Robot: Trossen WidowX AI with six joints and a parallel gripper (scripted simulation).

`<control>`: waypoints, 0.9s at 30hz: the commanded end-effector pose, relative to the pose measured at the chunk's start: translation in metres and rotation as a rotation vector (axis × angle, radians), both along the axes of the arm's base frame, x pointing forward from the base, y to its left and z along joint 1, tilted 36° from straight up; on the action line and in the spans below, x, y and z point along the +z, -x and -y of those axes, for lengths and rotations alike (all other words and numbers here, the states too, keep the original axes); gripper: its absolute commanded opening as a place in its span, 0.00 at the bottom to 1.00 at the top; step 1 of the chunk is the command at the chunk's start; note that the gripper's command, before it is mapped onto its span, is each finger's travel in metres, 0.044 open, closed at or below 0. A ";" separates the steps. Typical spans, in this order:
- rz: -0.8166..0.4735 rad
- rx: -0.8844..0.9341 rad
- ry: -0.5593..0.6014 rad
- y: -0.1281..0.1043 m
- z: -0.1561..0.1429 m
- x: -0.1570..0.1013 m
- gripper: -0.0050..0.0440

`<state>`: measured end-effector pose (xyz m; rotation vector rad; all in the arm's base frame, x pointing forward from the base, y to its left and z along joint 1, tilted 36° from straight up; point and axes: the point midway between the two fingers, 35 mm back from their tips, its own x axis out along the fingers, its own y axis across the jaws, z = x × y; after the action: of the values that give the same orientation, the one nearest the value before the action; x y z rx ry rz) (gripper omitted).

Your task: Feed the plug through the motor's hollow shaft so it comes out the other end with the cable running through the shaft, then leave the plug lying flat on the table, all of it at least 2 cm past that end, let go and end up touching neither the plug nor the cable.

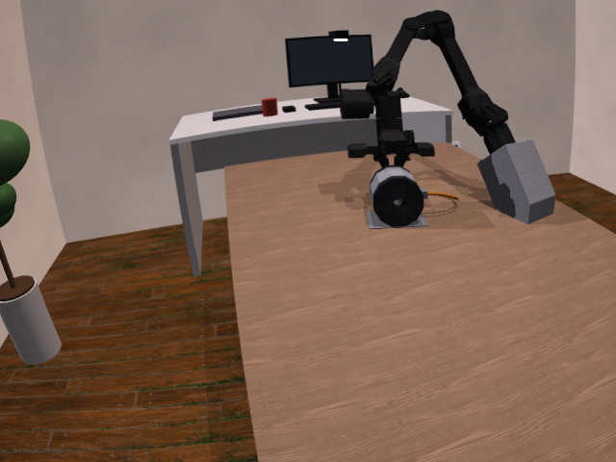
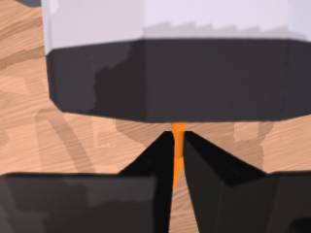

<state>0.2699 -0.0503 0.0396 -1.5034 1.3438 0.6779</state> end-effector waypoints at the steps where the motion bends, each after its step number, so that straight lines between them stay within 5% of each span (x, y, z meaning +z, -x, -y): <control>1: -0.001 0.000 -0.001 -0.001 -0.003 -0.002 0.10; 11: -0.006 0.003 -0.001 -0.002 -0.008 -0.005 0.10; 16: -0.004 0.003 -0.002 -0.002 -0.007 -0.004 0.31; 23: -0.006 0.003 -0.001 0.004 0.002 0.022 0.31; 27: -0.014 0.002 -0.001 0.004 0.000 0.009 0.31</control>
<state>0.2676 -0.0503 0.0540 -1.5034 1.3454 0.6805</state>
